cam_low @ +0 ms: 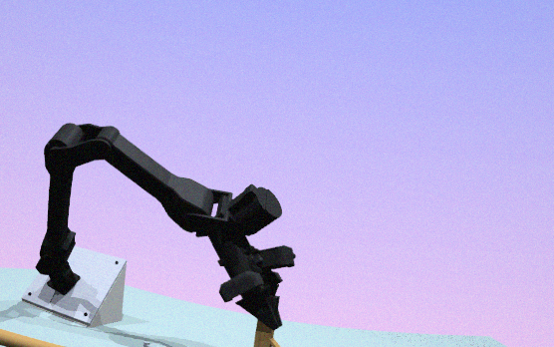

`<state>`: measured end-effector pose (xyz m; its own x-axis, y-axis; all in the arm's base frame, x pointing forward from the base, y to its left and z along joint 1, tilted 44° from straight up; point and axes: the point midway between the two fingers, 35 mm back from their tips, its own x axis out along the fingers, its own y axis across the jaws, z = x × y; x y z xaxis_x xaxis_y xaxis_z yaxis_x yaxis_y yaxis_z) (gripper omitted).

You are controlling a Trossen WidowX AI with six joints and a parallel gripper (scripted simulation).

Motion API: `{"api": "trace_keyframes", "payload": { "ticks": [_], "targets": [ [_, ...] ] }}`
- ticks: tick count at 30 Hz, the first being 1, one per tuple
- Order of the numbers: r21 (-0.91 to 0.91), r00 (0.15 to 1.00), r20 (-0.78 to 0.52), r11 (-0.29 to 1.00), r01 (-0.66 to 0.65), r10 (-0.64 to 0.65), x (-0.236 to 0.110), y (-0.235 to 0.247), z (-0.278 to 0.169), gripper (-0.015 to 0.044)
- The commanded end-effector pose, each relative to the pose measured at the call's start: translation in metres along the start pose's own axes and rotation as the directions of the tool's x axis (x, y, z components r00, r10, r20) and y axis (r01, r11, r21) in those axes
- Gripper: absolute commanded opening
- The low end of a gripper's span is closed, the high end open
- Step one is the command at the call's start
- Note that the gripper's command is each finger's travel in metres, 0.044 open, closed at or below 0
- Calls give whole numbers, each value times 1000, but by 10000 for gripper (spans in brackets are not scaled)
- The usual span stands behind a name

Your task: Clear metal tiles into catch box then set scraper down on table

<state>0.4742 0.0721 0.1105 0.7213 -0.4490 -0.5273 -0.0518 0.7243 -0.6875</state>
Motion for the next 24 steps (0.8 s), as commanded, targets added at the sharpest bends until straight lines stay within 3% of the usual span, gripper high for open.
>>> {"api": "trace_keyframes", "payload": {
  "ticks": [1,24],
  "targets": [
    [7,1000,15,1000,0,0,-10,0,-1,0],
    [6,1000,17,1000,-1,1,-34,0,-27,0]
  ]
}}
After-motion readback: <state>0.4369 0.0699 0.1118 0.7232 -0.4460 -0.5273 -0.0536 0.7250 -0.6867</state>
